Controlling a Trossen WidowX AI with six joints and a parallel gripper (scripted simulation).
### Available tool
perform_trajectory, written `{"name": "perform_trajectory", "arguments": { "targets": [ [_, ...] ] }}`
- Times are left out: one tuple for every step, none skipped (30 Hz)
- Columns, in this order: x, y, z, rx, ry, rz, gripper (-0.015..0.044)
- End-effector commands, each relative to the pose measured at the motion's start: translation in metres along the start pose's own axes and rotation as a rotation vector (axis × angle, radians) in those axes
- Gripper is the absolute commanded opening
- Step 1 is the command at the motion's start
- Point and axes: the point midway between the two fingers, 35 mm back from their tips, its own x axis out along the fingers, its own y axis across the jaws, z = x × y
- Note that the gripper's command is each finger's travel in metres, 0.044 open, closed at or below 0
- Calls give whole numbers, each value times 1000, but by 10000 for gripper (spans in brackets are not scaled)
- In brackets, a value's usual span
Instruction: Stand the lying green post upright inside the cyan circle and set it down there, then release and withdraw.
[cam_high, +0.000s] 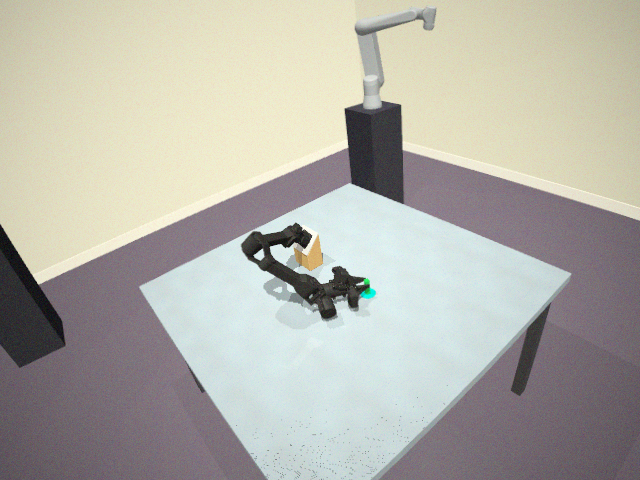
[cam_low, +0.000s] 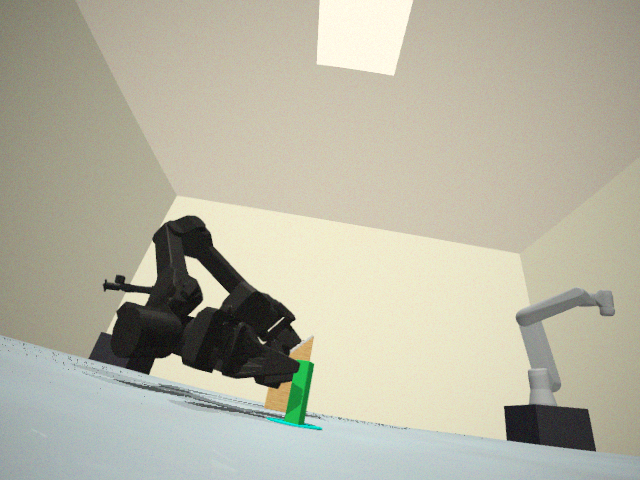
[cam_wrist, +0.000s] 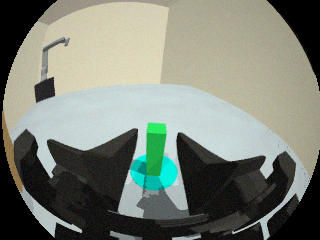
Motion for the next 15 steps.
{"name": "perform_trajectory", "arguments": {
  "targets": [
    [0,0,0,-8,-3,-2,285],
    [0,0,0,-8,-3,-2,311],
    [0,0,0,-8,-3,-2,337],
    [0,0,0,-8,-3,-2,364],
    [0,0,0,-8,-3,-2,390],
    [0,0,0,-8,-3,-2,400],
    [0,-1,1,-8,-3,-2,400],
    [0,-1,5,-9,-3,-1,400],
    [-1,-2,11,-10,-2,-1,400],
    [-2,-2,19,-11,-3,-1,400],
    [-3,-3,27,-12,-3,-1,400],
    [-4,-3,34,-13,-4,-1,400],
    [-5,-3,42,-14,-4,-2,400],
    [-6,-3,49,-14,-5,-2,400],
    [-7,-3,56,-15,-7,-2,400]
  ]
}}
